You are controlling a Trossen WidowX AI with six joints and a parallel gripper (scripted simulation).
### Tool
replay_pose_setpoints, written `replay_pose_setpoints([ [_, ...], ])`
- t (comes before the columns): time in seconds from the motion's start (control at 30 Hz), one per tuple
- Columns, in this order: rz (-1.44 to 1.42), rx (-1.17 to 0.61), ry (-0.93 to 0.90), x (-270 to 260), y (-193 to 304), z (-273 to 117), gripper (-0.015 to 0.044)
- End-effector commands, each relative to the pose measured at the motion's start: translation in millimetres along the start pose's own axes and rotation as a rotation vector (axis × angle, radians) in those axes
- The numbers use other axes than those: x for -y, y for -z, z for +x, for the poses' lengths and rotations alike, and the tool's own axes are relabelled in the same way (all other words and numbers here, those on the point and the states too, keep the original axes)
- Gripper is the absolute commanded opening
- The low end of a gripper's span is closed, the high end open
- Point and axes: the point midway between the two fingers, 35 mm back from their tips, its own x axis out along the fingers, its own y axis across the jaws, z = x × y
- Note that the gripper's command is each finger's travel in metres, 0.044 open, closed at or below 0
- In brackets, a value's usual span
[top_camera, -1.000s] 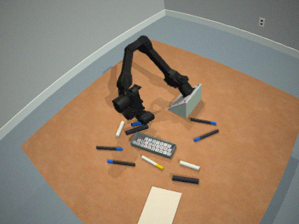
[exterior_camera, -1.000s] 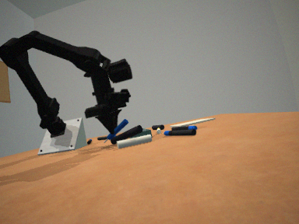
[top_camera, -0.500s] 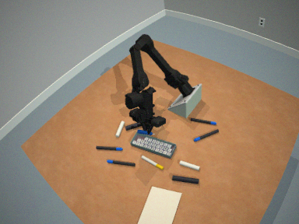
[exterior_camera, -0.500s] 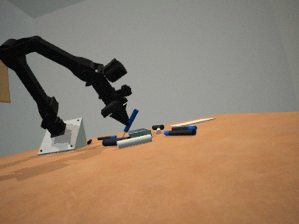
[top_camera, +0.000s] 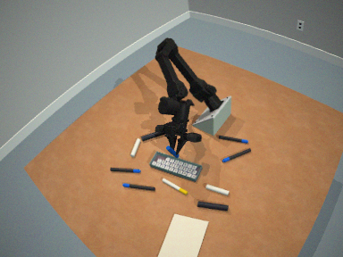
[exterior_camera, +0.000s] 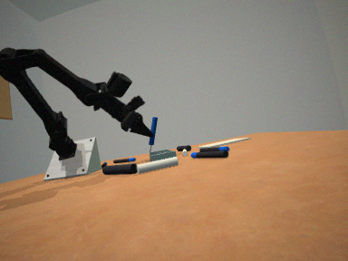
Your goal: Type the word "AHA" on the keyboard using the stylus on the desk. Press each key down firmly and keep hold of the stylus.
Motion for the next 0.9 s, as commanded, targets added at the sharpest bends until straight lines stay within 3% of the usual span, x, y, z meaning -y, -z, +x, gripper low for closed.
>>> replay_pose_setpoints([
  [0.0, -0.039, 0.085, -0.003, -8, -6, -7, 0.0000],
  [0.33, -0.129, 0.287, 0.011, -24, -10, -30, 0.0000],
  [0.87, -0.132, 0.291, 0.013, -17, 10, -6, 0.0000],
])
